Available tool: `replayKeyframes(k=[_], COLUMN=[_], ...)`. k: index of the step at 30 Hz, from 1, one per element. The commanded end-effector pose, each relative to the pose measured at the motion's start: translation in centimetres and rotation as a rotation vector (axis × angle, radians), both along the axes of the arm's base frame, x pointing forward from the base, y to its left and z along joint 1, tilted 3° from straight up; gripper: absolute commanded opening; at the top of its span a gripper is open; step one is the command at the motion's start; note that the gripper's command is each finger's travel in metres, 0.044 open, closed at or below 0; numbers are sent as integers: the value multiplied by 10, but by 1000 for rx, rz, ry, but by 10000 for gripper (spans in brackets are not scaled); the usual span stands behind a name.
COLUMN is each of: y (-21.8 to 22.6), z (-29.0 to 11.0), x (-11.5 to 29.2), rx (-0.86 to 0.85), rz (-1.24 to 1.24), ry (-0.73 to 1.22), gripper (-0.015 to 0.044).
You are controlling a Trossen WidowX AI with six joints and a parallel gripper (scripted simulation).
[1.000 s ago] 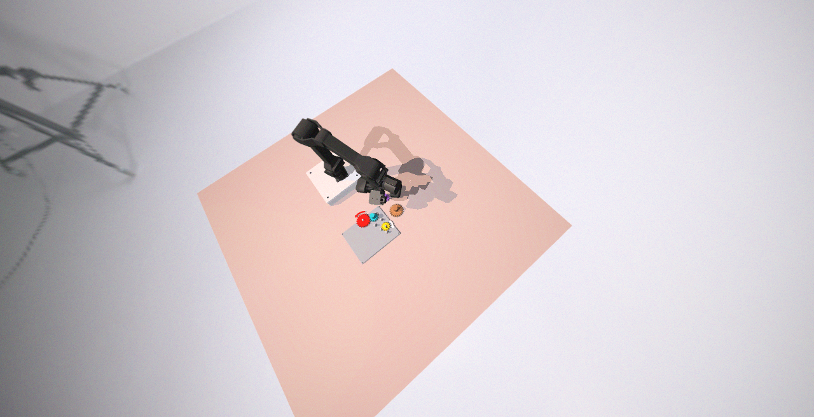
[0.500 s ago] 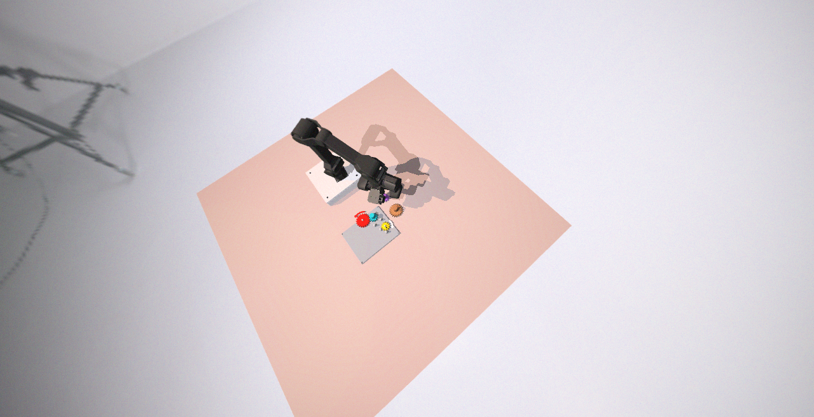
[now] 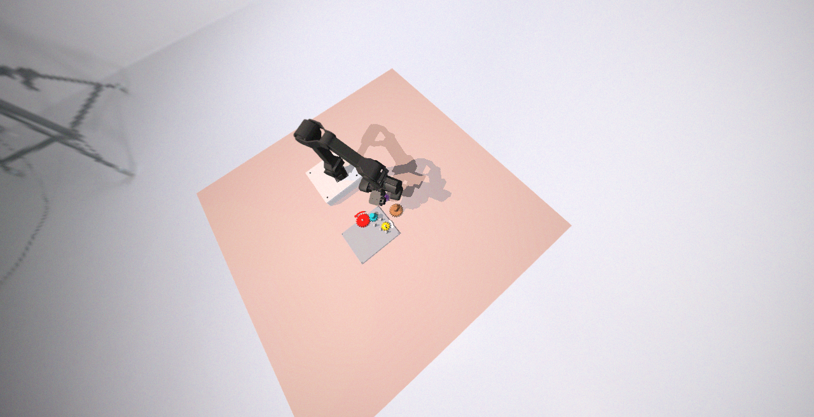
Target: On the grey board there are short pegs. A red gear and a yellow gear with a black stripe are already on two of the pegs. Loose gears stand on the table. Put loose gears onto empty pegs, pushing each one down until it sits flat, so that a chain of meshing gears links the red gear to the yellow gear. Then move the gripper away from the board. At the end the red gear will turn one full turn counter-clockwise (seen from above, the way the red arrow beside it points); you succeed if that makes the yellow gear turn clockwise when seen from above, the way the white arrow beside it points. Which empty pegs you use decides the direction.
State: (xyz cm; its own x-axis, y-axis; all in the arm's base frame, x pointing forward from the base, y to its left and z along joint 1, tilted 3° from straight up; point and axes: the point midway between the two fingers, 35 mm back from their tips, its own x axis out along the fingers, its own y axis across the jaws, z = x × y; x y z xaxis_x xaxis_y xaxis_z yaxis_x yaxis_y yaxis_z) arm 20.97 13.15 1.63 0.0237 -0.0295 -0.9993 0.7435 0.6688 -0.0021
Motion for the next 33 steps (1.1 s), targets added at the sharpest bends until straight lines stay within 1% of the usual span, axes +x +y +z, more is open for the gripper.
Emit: replayKeyframes(k=[1, 13, 27, 33], y=[-1, -1, -1, -1], z=[-9, -14, -14, -14], x=[-2, -2, -2, -2], rx=[-4, -4, -4, -4], rz=[-3, -3, -3, -3], ry=[12, 12, 12, 12], gripper=[440, 440, 73, 33])
